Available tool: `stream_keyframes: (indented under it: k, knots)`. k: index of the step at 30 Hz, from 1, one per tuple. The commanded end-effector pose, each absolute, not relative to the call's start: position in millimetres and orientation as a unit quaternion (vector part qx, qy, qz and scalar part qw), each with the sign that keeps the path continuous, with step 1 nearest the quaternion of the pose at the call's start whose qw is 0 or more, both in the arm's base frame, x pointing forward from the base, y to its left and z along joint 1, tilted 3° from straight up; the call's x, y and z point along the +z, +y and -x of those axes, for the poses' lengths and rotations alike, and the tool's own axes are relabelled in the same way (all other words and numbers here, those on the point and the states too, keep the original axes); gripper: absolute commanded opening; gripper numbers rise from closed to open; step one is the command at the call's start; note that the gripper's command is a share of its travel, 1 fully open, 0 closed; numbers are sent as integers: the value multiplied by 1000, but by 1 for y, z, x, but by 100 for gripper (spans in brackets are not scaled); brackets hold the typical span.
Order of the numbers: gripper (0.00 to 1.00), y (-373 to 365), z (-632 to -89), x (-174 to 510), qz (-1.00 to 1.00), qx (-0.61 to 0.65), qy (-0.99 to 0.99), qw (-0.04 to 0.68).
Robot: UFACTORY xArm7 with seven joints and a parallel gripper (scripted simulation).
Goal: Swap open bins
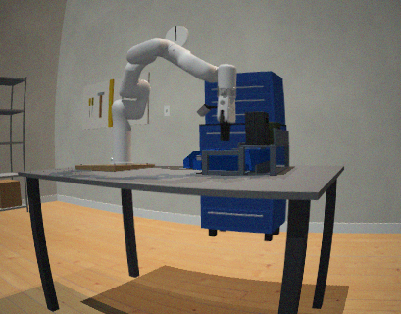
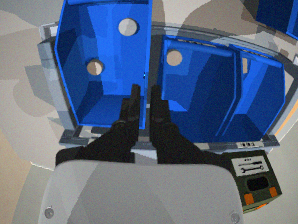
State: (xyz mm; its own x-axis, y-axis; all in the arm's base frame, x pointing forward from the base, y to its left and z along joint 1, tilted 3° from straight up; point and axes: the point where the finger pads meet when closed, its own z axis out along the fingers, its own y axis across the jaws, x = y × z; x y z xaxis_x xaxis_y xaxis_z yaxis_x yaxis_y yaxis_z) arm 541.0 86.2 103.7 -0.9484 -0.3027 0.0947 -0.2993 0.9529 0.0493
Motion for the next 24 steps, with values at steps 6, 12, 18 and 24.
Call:
stream_keyframes:
  k: [6, 12, 18, 24]
  knots:
    - [10, 86, -543, 116, -152, -17, -987, 48]
    - [10, 86, -543, 125, -152, -17, -987, 48]
    - [10, 85, -543, 132, -152, -17, -987, 48]
    - [10, 85, -544, 136, -152, -17, -987, 48]
